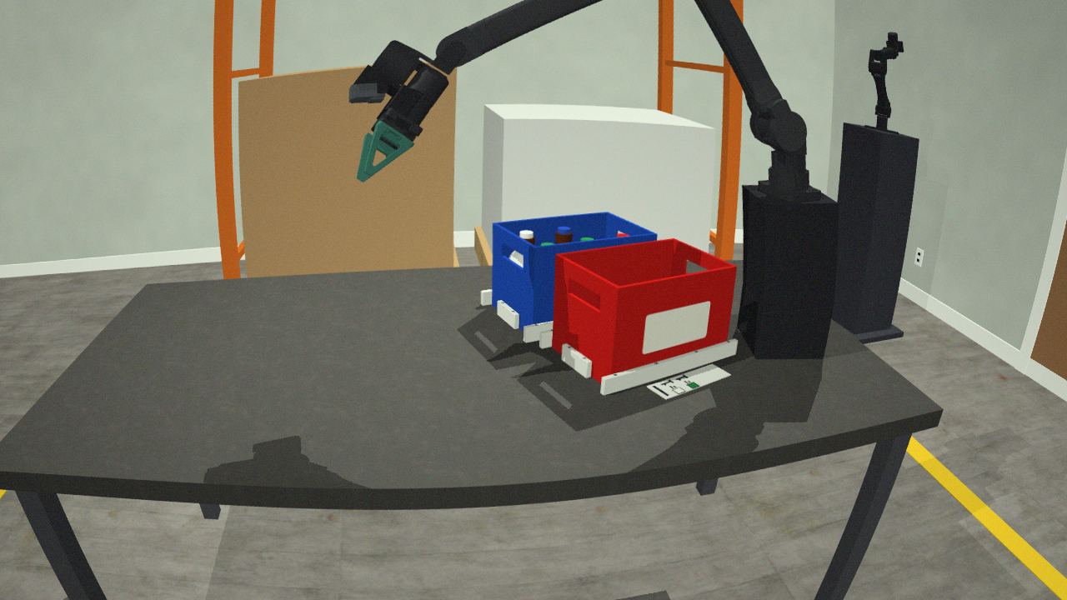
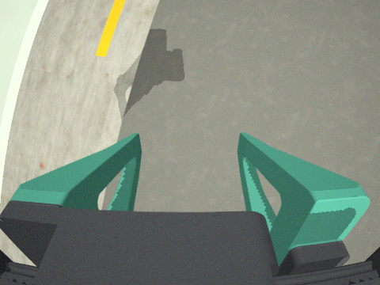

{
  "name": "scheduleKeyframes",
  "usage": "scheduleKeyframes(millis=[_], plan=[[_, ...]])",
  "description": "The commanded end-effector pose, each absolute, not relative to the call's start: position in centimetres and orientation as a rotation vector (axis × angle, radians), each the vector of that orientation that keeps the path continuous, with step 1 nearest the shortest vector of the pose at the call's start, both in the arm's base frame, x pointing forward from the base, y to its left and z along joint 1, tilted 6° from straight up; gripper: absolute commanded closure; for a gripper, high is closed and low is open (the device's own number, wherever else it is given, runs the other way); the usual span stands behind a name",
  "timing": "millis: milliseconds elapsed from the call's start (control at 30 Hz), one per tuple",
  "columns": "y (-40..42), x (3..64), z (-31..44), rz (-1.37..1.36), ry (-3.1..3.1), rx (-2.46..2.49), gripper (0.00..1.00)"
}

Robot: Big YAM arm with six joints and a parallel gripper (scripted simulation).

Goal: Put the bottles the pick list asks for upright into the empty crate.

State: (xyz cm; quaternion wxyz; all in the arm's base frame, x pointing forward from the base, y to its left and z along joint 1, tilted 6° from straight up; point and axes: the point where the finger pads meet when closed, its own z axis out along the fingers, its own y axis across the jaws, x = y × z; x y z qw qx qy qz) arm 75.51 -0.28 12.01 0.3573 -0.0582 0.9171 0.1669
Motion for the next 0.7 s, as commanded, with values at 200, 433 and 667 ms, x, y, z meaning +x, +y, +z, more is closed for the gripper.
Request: scheduleKeyframes(millis=[200, 433, 667], plan=[[4.8, 74.4, 15.3, 0.468, 2.352, -0.107, 0.39], [7.4, 73.0, 14.9, 0.503, 2.416, -0.046, 0.39], [10.4, 70.7, 14.1, 0.529, 2.504, 0.022, 0.39]])
